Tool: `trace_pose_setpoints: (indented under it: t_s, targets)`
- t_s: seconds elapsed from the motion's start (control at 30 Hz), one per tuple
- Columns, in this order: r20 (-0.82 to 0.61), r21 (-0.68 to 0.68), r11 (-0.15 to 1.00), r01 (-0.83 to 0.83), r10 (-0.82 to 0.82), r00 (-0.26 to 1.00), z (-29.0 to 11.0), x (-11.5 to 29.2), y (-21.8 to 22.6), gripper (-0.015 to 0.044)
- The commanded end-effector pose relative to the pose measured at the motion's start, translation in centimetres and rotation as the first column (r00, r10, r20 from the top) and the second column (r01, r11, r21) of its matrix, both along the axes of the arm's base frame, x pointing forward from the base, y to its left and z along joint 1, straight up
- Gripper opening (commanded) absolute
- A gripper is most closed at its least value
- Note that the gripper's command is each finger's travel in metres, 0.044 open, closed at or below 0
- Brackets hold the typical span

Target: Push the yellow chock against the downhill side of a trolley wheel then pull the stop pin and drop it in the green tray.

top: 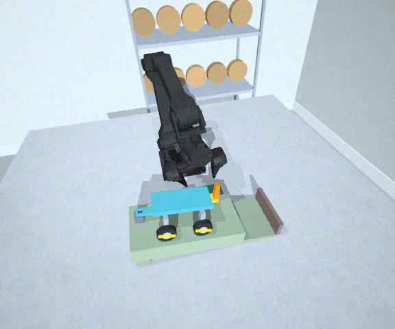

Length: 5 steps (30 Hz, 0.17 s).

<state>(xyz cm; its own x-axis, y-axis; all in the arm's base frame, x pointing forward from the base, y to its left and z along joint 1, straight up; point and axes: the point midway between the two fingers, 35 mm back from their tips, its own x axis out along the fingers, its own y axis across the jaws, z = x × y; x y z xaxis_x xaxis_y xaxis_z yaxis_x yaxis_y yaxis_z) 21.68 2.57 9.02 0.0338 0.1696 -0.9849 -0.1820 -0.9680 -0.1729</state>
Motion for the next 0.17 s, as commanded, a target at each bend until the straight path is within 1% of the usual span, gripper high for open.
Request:
trace_pose_setpoints:
  t_s: [0.0,0.13]
  targets:
    - [0.019,0.005,1.0,-0.006,0.006,1.0,1.5,0.2,0.1,0.044]
    - [0.019,0.005,1.0,-0.006,0.006,1.0,2.6,0.2,0.1,0.044]
